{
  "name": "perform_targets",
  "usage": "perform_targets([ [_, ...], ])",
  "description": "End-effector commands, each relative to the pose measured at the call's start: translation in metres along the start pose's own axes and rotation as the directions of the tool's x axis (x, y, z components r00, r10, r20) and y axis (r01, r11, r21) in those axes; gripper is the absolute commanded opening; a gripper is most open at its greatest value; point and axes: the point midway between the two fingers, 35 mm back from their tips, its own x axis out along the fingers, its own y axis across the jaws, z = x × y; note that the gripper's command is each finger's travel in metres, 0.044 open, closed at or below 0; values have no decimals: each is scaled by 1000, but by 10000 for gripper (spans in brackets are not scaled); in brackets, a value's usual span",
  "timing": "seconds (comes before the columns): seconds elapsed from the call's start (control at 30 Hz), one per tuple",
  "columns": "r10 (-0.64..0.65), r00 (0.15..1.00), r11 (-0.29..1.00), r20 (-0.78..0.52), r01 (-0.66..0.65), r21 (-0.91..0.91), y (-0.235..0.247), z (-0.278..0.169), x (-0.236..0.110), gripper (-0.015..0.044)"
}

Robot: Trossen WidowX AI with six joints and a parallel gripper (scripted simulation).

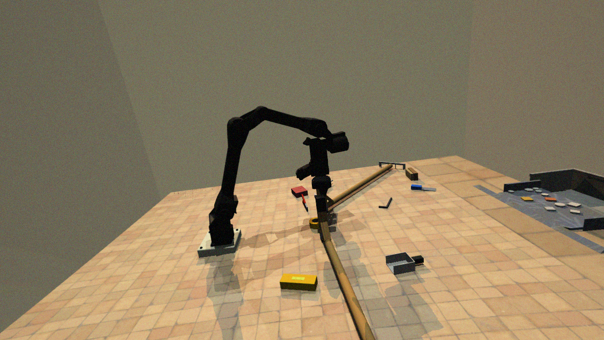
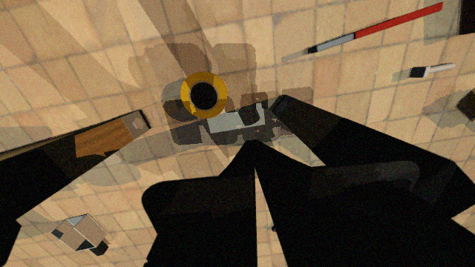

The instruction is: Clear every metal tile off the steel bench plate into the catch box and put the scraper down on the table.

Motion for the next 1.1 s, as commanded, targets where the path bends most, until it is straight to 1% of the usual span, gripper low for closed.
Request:
perform_targets([
  [0.0,-7,1000,1000,-9,7,2,-8,-3,-3,0],
  [1.07,-11,1000,1000,-9,11,2,-57,-11,-5,0],
])
